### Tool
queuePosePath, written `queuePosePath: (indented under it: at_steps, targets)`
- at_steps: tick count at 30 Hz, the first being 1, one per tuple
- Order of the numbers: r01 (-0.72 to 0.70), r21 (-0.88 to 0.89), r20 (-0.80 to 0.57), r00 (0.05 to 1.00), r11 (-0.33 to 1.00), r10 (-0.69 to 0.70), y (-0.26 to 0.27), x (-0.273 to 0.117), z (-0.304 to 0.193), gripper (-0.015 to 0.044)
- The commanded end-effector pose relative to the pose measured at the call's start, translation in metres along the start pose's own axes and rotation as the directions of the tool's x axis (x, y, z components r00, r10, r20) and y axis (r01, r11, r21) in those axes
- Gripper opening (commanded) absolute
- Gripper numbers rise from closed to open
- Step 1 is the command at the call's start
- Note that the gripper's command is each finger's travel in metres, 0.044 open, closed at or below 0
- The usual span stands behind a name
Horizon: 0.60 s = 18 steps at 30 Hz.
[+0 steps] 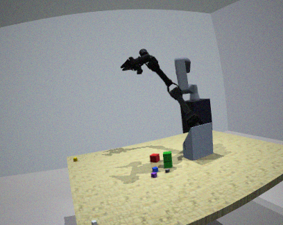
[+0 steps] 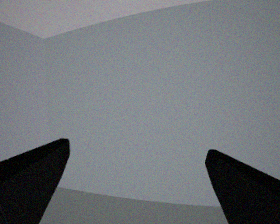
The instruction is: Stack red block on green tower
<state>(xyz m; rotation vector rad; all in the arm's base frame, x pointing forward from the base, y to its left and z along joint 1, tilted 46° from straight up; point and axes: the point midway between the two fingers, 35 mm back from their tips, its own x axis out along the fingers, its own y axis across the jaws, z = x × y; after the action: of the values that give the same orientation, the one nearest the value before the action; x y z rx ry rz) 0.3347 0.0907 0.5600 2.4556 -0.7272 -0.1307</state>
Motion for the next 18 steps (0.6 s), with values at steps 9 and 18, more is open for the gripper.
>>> queuePosePath:
  at_steps: [9,18]
  targets:
    - [0.063,-0.419,0.043,0.998,0.906,-0.05,-0.035,0.032,0.03,0.044]
    - [0.204,-0.886,0.187,0.979,0.417,-0.081,-0.081,0.063,0.095,0.044]
